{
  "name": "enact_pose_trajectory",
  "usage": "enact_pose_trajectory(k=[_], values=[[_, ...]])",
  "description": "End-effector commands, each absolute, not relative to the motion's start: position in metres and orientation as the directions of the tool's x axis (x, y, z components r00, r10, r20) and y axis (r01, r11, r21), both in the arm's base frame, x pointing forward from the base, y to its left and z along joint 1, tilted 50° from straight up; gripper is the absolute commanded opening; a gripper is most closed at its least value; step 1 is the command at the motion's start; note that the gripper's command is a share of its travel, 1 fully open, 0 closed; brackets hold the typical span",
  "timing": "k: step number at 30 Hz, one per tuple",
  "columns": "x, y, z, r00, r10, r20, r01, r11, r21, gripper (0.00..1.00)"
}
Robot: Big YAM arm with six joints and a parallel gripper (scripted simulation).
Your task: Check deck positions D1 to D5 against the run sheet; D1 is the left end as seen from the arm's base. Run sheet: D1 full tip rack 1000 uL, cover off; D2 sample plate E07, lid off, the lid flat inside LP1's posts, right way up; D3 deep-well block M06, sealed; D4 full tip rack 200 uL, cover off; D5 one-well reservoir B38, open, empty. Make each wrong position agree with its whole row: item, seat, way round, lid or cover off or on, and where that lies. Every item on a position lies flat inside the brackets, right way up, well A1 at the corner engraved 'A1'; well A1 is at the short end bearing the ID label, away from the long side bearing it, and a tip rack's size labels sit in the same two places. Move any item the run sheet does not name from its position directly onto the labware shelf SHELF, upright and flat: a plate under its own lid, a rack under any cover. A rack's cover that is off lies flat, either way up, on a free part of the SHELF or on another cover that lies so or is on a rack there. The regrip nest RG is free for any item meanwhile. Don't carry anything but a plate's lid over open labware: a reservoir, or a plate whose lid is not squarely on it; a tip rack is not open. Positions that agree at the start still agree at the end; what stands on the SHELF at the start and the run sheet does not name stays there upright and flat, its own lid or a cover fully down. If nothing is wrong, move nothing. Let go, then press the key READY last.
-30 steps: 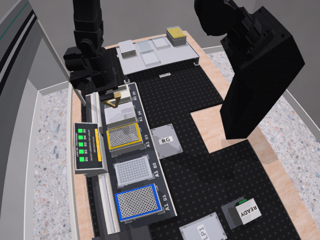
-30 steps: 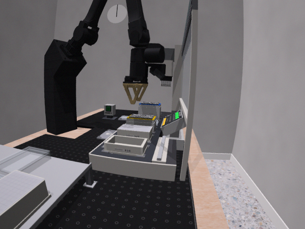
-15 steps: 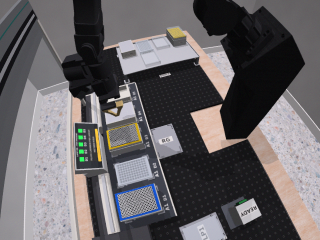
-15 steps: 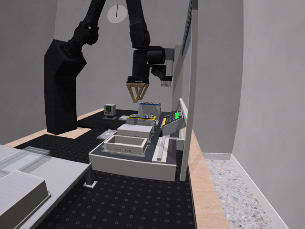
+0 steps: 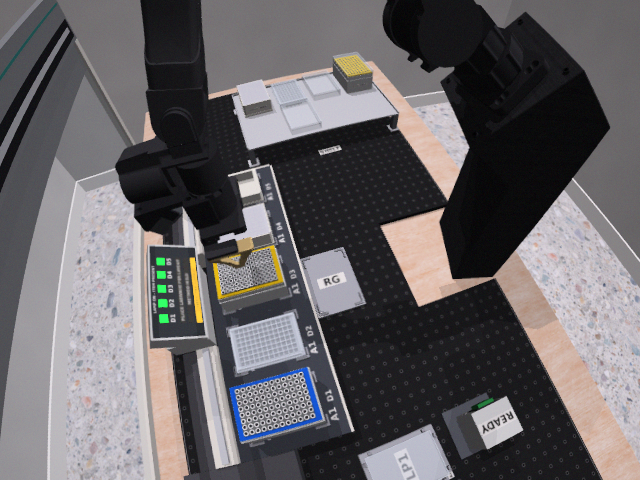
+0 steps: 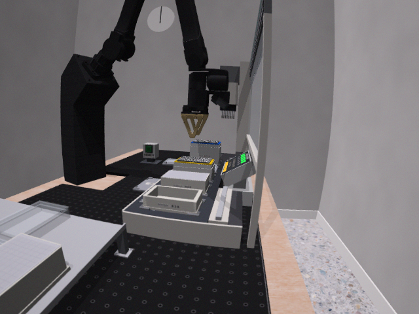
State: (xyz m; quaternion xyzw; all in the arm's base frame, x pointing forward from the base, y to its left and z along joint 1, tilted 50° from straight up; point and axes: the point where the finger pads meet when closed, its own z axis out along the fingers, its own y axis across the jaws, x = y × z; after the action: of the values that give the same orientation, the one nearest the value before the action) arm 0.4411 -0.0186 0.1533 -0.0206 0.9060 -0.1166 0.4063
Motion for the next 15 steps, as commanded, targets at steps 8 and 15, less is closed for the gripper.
enact_pose_trajectory(k=[8, 15], values=[[0.4455, -0.0051, 0.1598, -0.649, -0.106, -0.753, 0.083, 0.974, -0.209, 1.0], [0.4455, -0.0052, 0.1599, -0.649, -0.106, -0.753, 0.083, 0.974, -0.209, 1.0]])
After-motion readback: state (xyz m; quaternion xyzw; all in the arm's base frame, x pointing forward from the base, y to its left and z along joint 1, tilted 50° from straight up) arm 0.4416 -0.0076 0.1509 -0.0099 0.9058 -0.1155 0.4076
